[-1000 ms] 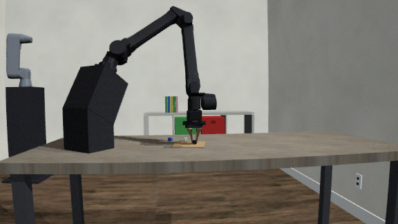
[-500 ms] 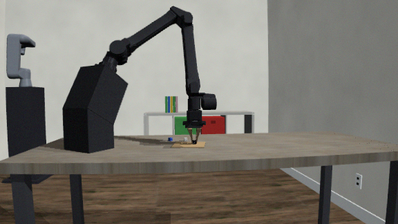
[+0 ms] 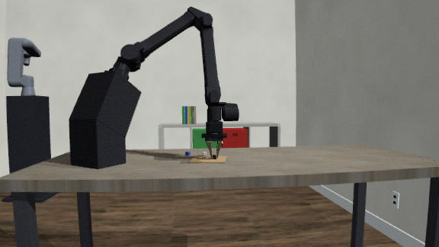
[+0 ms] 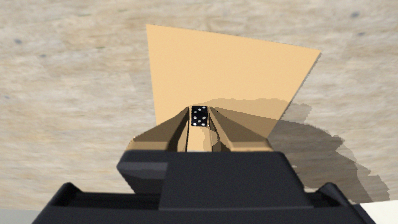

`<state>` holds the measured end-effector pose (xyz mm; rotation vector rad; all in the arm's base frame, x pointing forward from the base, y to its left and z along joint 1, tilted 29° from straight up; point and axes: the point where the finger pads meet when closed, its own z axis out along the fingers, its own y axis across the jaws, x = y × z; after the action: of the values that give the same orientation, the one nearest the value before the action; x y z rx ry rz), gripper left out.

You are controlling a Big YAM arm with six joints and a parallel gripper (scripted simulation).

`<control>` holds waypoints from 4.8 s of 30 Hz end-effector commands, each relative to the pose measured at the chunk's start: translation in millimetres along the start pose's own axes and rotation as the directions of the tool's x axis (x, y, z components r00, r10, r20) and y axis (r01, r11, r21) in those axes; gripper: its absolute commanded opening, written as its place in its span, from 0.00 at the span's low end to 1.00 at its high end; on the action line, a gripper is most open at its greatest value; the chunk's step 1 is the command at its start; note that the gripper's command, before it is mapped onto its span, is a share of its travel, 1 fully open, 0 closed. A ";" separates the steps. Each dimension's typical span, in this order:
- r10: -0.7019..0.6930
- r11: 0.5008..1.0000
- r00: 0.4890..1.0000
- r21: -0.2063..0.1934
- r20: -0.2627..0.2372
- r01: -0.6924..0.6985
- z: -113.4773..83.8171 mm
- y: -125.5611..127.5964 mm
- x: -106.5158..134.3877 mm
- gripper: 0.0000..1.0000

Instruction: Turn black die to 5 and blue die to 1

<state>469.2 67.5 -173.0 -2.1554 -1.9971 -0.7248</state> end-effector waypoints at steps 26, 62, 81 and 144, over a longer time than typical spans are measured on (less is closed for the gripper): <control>0.005 1.000 1.000 -0.021 0.004 -0.004 -23.5 7.9 -4.8 0.31; 0.004 0.999 1.000 -0.033 0.005 -0.004 -101.7 11.0 -4.9 1.00; -0.208 0.978 0.978 -0.028 0.008 0.208 -93.3 1.2 18.8 1.00; -0.876 -0.481 -0.481 0.004 0.026 0.877 -73.9 -99.5 118.5 1.00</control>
<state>353.9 151.7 -92.7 0.4992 -3.3759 -0.6251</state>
